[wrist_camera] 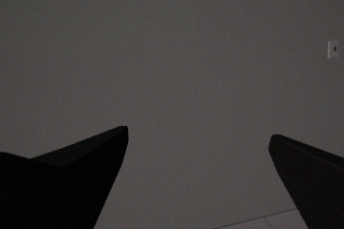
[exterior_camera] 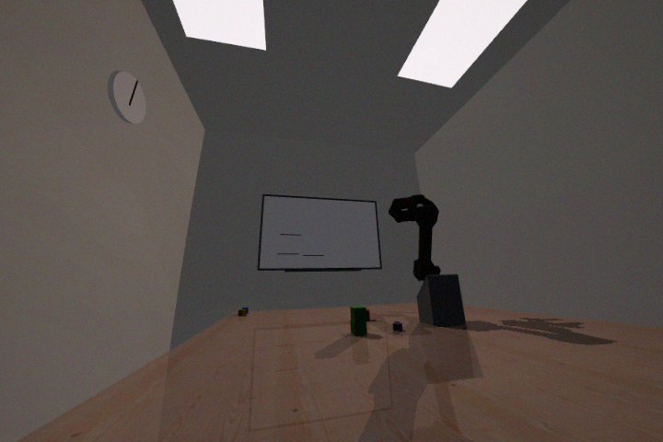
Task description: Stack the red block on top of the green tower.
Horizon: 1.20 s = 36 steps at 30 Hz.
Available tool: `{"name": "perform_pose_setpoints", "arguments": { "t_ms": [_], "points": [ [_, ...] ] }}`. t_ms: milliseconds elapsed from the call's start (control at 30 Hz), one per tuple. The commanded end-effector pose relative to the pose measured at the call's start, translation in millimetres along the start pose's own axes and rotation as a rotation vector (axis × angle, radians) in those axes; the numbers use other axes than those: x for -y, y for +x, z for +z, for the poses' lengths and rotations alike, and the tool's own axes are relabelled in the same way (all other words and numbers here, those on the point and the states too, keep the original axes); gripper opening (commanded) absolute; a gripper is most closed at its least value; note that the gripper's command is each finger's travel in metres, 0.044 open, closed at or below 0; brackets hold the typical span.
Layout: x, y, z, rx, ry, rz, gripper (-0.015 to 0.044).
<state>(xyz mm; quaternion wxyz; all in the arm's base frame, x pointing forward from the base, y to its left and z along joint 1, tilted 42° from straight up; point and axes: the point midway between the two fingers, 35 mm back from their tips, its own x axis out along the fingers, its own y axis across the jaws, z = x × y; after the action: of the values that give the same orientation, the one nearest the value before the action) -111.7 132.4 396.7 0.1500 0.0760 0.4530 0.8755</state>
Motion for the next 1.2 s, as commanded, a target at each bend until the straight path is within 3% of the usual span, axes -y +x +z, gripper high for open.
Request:
{"name": "perform_pose_setpoints", "arguments": {
  "t_ms": [0, 267, 567, 1167],
  "points": [
    [-1.2, 0.4, -1.4, -0.005, -0.005, 0.003, 0.0426],
    [-52.5, 3.1, -67.4, -0.224, -0.216, 0.154, 0.044],
    [-94.7, -22.5, -140.2, -0.454, -0.364, 0.32, 0.044],
    [-122.0, -156.7, -270.9, -0.798, -0.929, 0.827, 0.044]
  ]
}}
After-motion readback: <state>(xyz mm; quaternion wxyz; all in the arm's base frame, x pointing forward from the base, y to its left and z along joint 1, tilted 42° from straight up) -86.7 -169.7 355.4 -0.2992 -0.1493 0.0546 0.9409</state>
